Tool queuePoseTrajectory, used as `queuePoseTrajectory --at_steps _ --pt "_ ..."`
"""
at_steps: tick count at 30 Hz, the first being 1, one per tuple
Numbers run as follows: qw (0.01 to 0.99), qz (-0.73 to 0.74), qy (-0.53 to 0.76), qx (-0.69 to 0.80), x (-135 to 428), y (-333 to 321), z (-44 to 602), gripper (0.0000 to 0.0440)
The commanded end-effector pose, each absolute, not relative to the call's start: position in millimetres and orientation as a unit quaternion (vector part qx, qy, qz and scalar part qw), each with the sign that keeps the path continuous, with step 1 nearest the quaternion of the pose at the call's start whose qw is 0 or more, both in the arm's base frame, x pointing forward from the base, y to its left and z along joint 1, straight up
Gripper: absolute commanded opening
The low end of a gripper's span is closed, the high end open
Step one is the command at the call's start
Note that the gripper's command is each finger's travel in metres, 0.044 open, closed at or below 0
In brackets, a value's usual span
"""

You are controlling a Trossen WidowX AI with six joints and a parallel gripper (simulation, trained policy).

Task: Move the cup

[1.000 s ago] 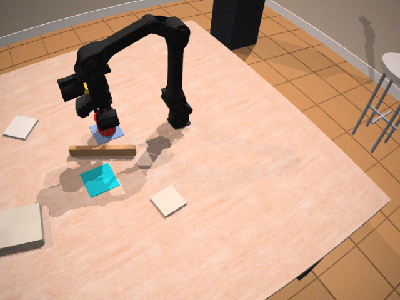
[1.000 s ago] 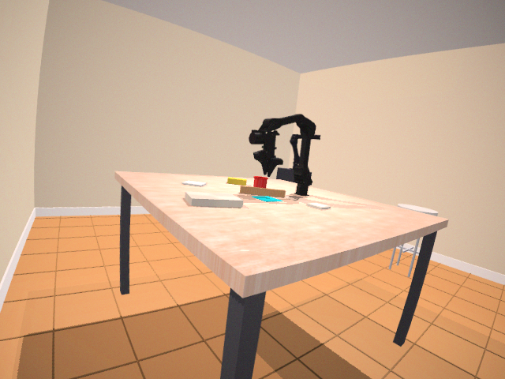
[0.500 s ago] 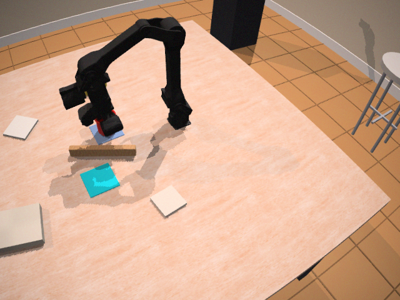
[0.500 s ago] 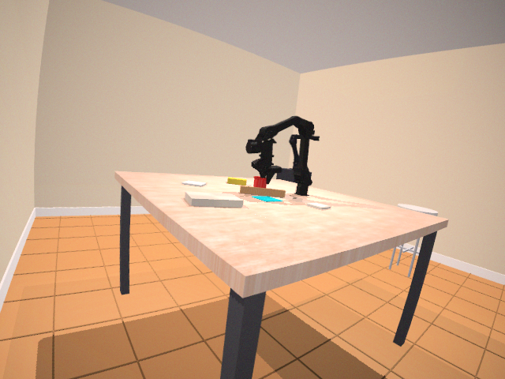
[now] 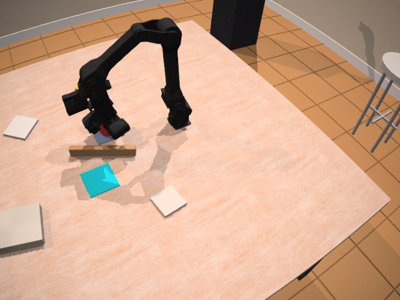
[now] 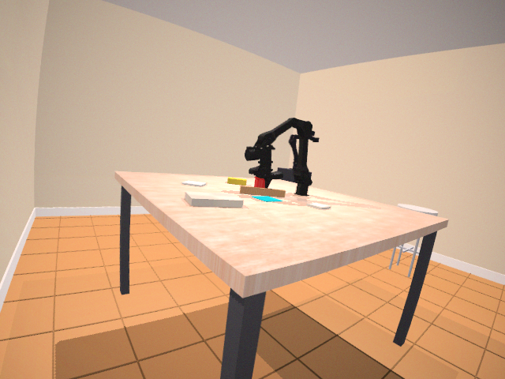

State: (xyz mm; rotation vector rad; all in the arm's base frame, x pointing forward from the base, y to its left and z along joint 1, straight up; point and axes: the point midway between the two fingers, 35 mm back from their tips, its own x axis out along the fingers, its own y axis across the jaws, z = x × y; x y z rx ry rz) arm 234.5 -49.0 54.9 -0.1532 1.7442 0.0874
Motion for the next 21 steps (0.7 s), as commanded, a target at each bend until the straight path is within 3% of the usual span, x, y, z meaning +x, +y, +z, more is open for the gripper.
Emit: queuePoseTrajectory --at_steps 1,21 --pt "0.64 0.059 0.761 -0.087 236.4 -50.5 53.0 0.0" --pt "0.663 0.12 0.723 -0.149 264.9 -45.0 92.0 0.0"
